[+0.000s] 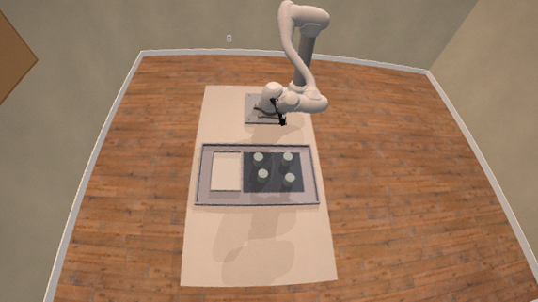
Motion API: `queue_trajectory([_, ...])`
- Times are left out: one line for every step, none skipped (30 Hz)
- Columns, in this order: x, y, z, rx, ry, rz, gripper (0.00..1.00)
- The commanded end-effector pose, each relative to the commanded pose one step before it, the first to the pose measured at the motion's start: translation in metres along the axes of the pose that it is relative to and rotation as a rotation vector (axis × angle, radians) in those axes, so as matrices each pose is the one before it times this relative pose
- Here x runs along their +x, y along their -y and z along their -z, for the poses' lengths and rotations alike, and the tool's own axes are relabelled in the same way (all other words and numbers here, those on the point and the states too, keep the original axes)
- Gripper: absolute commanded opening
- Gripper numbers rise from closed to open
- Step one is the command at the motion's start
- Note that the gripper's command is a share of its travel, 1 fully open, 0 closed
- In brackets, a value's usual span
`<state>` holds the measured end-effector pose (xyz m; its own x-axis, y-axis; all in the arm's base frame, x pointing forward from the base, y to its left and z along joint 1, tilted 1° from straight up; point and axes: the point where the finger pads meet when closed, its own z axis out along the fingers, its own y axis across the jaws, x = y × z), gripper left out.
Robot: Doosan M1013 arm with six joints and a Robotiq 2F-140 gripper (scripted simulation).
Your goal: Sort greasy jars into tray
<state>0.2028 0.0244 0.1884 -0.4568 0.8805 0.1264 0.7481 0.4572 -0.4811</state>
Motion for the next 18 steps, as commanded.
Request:
queue_trajectory([0.00002,0.00003,0.00001,-0.00003,-0.00015,0.00011,1.00])
queue_trajectory([-0.01713,-0.02991,0.02399,-0.04636,0.04949,0.13379,1.00])
queue_trajectory([0.00000,0.00000,0.00000,0.00000,0.00000,0.00000,1.00])
queue_trajectory([0.00000,0.00000,0.00000,0.00000,0.00000,0.00000,1.00])
queue_trajectory([0.00000,0.00000,0.00000,0.00000,0.00000,0.00000,1.00])
queue_trajectory([0.00000,0.00000,0.00000,0.00000,0.00000,0.00000,1.00])
queue_trajectory([0.00000,0.00000,0.00000,0.00000,0.00000,0.00000,1.00])
queue_trajectory([0.00000,0.00000,0.00000,0.00000,0.00000,0.00000,1.00])
queue_trajectory([0.00000,0.00000,0.00000,0.00000,0.00000,0.00000,1.00])
queue_trajectory([-0.01832,-0.02319,0.01703,-0.03797,0.03951,0.11308,1.00])
queue_trajectory([0.00000,0.00000,0.00000,0.00000,0.00000,0.00000,1.00])
queue_trajectory([0.00000,0.00000,0.00000,0.00000,0.00000,0.00000,1.00])
queue_trajectory([0.00000,0.00000,0.00000,0.00000,0.00000,0.00000,1.00])
queue_trajectory([0.00000,0.00000,0.00000,0.00000,0.00000,0.00000,1.00])
queue_trajectory([0.00000,0.00000,0.00000,0.00000,0.00000,0.00000,1.00])
queue_trajectory([0.00000,0.00000,0.00000,0.00000,0.00000,0.00000,1.00])
queue_trajectory([0.00000,0.00000,0.00000,0.00000,0.00000,0.00000,1.00])
queue_trajectory([0.00000,0.00000,0.00000,0.00000,0.00000,0.00000,1.00])
